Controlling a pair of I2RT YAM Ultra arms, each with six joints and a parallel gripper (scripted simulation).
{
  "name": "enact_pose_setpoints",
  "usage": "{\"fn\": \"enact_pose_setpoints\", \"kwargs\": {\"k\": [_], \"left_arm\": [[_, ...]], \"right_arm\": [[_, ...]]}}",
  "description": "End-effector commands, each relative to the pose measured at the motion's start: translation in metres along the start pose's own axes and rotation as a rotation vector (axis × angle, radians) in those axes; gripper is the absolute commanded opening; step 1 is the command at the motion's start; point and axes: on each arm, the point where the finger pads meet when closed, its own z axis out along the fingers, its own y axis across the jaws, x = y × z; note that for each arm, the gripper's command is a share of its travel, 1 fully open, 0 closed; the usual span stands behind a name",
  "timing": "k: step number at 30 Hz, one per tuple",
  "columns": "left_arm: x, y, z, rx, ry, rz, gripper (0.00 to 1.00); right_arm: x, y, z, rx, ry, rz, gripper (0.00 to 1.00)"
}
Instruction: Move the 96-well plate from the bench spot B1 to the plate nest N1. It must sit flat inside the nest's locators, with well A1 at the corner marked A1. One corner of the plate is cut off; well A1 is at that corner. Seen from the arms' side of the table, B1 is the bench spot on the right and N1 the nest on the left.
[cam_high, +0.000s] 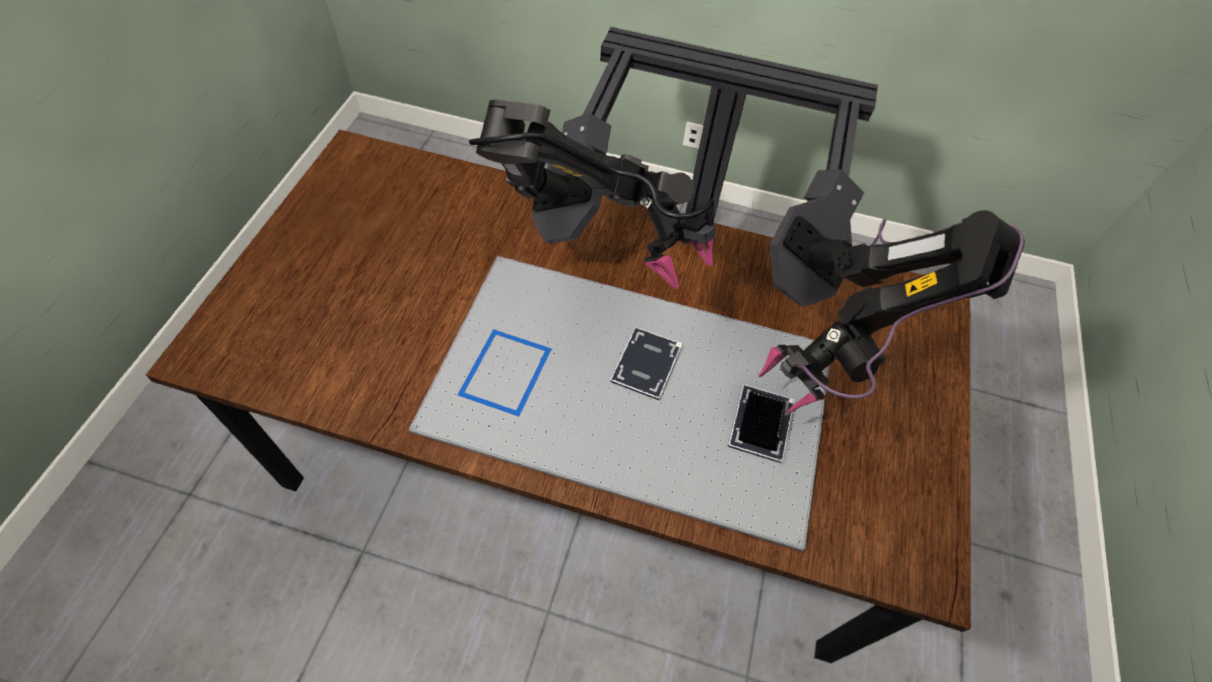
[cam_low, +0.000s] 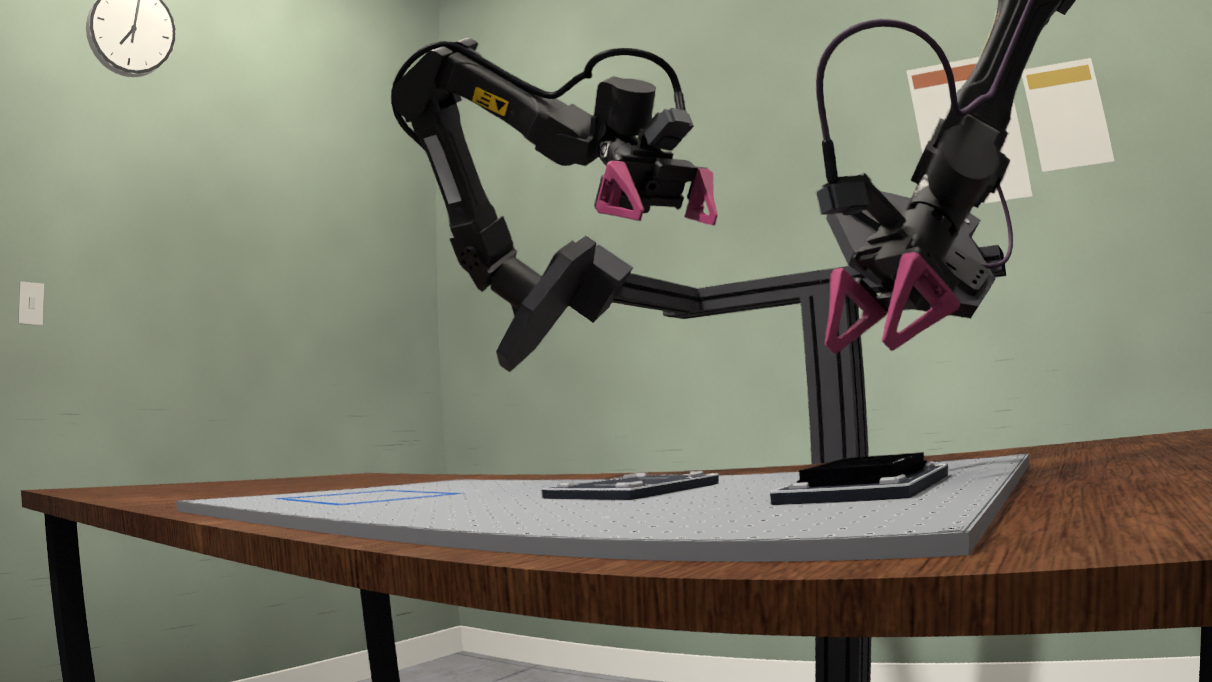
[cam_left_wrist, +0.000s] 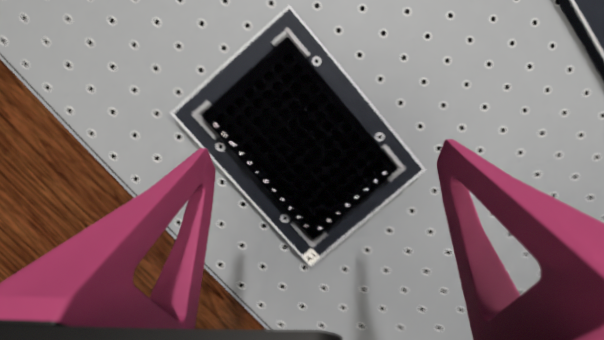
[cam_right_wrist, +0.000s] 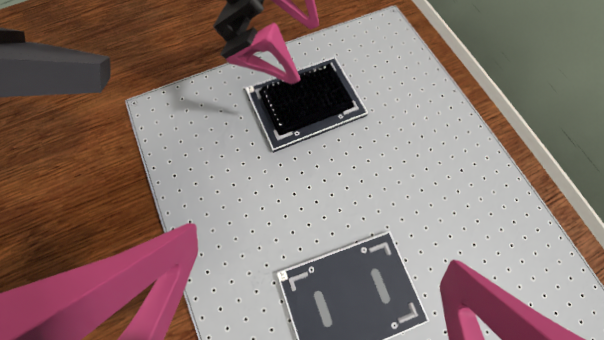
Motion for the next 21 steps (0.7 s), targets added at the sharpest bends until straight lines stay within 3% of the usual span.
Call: {"fn": "enact_pose_setpoints", "kwargs": {"k": [1, 21], "left_arm": [[-0.0156, -0.0014, 0.0013, 0.045, -0.137, 0.086, 1.0], [-0.0104, -0.002, 0.0003, 0.04, -0.116, 0.069, 1.0]], "right_arm": [[-0.028, -0.0026, -0.007, 0.002, -0.062, 0.043, 1.0], [-0.028, -0.0026, -0.007, 0.002, -0.062, 0.043, 1.0]]}}
